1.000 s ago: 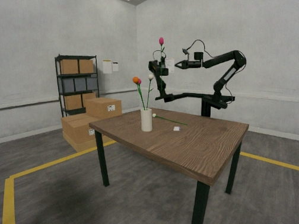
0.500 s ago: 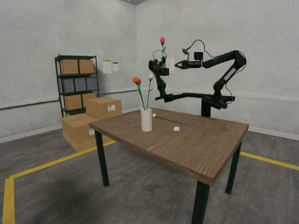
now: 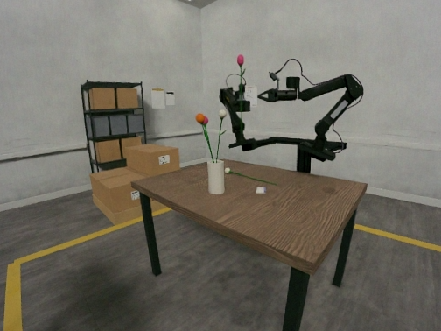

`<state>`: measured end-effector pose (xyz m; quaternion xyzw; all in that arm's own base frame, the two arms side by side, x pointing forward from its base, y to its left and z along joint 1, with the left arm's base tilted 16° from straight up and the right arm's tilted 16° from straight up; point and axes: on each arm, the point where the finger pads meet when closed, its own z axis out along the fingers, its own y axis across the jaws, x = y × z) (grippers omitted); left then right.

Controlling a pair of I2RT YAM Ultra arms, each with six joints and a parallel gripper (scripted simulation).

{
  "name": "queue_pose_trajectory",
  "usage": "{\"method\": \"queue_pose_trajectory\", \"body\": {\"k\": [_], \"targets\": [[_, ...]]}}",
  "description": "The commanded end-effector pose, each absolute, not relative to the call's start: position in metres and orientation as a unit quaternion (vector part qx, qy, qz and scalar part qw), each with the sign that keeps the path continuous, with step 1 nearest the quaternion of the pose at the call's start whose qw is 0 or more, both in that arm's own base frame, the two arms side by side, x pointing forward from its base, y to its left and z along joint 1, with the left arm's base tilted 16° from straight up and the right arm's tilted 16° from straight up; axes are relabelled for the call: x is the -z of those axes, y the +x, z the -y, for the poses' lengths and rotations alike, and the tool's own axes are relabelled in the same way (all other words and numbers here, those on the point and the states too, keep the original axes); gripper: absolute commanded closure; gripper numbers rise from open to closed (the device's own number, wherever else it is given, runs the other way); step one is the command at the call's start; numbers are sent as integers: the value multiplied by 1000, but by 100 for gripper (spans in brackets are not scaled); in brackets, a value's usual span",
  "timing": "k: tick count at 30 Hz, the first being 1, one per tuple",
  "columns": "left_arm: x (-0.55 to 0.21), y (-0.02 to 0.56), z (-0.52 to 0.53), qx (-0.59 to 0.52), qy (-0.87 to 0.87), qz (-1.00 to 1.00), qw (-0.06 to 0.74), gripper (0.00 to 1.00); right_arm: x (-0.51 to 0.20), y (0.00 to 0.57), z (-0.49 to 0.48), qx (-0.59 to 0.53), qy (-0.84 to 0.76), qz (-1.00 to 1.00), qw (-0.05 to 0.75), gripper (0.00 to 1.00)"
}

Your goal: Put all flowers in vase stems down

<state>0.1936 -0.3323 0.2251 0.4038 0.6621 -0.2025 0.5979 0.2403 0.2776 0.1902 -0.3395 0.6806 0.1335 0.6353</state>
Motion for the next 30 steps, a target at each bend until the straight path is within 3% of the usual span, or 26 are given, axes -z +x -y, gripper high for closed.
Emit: {"method": "queue_pose_trajectory", "body": {"k": [1, 30], "targets": [[-229, 189, 337, 210, 405, -654, 603, 30, -208, 243, -287, -152, -332, -669, 648, 100], [-229, 189, 337, 210, 405, -654, 603, 30, -200, 240, -280, -151, -338, -671, 643, 100]]}}
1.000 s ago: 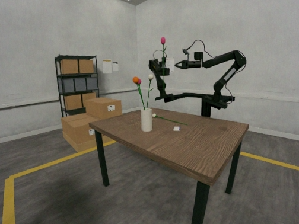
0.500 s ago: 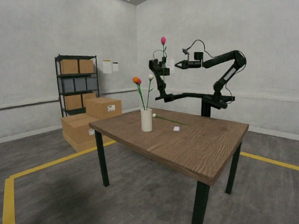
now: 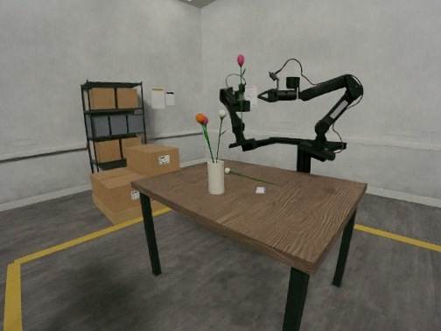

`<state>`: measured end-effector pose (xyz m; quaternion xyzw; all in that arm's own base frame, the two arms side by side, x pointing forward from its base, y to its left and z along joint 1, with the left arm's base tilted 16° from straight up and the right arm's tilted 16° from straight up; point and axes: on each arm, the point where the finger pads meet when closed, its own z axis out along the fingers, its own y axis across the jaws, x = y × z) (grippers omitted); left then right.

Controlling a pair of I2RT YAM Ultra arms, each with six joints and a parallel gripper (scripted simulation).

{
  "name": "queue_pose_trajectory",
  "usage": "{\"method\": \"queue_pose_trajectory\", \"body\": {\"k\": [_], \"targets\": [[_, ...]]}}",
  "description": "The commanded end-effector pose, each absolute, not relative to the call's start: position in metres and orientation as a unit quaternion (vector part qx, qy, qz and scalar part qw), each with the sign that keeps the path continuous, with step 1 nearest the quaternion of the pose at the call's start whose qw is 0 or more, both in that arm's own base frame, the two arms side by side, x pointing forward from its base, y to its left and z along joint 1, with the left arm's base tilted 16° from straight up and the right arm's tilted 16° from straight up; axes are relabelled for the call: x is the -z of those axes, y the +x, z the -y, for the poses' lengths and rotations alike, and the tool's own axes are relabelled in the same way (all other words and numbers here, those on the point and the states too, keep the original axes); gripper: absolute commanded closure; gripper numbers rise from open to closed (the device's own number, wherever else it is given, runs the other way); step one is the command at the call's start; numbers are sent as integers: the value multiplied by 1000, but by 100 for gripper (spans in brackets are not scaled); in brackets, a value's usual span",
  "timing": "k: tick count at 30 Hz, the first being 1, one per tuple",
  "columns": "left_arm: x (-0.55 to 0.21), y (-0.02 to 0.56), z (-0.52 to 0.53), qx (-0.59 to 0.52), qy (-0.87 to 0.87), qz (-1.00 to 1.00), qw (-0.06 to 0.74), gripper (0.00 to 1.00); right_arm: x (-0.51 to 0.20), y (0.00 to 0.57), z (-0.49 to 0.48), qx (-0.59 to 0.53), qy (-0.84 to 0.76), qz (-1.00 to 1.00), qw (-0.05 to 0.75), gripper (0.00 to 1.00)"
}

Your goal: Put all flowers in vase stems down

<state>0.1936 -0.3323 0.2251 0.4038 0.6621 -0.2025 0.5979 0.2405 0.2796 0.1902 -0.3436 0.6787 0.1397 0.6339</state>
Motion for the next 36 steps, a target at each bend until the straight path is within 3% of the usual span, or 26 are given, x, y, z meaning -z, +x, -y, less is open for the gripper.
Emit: {"method": "queue_pose_trajectory", "body": {"k": [1, 36], "targets": [[-229, 189, 337, 210, 405, -654, 603, 30, -200, 240, -279, -150, -338, -671, 643, 100], [-241, 214, 359, 211, 398, -651, 611, 30, -199, 239, -276, -149, -340, -672, 641, 100]]}}
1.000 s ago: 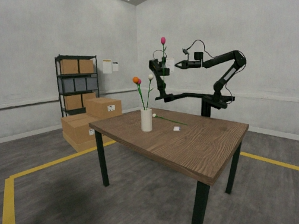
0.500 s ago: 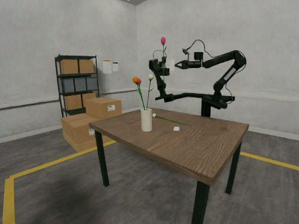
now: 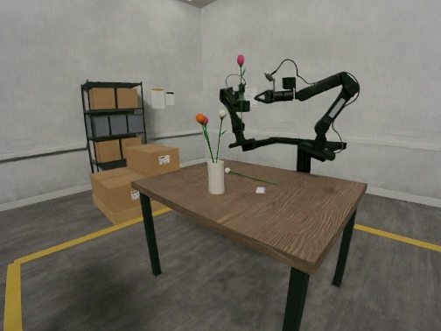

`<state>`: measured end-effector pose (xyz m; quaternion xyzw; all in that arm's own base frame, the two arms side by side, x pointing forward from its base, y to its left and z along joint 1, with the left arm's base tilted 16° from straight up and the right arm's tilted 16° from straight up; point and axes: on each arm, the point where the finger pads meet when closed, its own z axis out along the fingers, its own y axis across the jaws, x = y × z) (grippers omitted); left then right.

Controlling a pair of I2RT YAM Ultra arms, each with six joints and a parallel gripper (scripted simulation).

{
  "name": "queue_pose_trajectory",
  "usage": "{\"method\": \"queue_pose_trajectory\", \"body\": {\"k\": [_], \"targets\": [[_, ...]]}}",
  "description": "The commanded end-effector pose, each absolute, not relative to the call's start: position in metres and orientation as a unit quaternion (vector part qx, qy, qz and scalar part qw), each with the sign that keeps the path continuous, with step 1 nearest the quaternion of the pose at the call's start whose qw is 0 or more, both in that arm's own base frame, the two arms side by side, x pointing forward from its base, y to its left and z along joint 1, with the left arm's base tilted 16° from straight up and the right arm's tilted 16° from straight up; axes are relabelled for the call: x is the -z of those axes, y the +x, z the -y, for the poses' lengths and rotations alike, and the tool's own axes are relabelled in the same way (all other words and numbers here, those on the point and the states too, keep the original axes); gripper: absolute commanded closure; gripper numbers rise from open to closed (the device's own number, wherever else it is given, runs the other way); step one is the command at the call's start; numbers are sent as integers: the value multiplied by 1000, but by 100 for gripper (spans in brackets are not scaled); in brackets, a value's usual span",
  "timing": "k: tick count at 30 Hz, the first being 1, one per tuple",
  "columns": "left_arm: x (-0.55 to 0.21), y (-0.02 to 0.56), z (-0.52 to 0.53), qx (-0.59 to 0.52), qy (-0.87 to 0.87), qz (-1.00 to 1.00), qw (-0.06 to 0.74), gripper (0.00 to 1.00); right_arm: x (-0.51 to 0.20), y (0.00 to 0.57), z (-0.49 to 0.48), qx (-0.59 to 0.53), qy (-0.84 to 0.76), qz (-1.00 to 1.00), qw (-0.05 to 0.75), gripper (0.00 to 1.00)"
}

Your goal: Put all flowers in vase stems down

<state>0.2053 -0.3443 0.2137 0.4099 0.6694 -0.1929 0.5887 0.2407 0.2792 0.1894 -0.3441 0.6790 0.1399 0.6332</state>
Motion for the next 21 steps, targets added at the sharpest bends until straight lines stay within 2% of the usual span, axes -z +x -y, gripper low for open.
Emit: {"method": "queue_pose_trajectory", "body": {"k": [1, 21], "targets": [[-241, 216, 363, 211, 398, -651, 611, 30, -199, 239, -276, -149, -340, -672, 641, 100], [-240, 260, 416, 212, 397, -652, 611, 30, -199, 239, -276, -149, -340, -672, 641, 100]]}}
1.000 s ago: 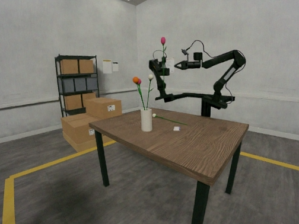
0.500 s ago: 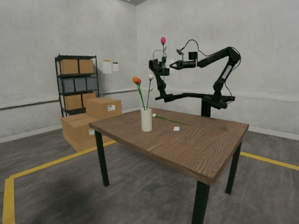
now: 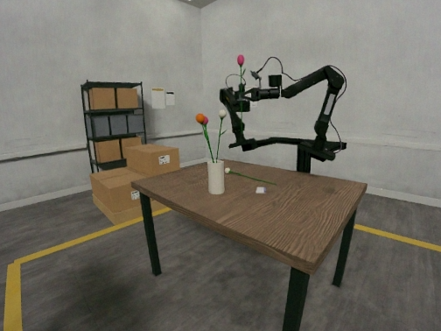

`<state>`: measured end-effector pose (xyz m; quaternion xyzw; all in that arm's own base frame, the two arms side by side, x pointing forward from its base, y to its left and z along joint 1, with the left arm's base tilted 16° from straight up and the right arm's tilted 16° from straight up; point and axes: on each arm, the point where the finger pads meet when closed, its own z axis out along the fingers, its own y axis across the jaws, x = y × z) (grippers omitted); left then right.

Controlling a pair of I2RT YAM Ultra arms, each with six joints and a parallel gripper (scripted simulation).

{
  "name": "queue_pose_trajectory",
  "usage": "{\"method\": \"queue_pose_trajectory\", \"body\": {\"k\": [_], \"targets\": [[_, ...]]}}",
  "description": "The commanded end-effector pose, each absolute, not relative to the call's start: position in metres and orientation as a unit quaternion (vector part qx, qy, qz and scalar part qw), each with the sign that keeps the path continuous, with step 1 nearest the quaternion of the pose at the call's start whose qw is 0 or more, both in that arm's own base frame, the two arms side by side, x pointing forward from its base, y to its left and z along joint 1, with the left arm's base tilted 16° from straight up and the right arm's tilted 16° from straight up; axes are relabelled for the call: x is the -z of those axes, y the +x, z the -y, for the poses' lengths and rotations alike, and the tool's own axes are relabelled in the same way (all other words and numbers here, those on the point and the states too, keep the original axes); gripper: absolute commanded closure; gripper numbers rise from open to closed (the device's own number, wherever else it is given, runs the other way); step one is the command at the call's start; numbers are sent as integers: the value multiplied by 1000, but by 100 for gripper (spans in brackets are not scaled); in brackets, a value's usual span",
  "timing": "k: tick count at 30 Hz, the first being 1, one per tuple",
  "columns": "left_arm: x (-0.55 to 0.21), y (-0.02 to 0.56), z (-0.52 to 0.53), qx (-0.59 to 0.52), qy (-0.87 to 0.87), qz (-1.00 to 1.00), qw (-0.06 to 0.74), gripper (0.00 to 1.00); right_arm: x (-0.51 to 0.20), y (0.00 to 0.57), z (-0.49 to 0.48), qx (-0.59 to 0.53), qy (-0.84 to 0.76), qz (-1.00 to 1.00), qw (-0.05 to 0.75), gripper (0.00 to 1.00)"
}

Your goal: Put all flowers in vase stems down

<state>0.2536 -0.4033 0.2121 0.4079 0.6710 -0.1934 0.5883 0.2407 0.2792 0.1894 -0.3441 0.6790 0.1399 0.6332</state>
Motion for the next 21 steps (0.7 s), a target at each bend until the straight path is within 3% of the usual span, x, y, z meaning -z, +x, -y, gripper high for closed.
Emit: {"method": "queue_pose_trajectory", "body": {"k": [1, 21], "targets": [[-241, 261, 418, 212, 397, -651, 611, 30, -199, 239, -276, -149, -340, -672, 641, 100], [-243, 255, 412, 217, 396, -648, 614, 30, -199, 239, -276, -149, -340, -672, 641, 100]]}}
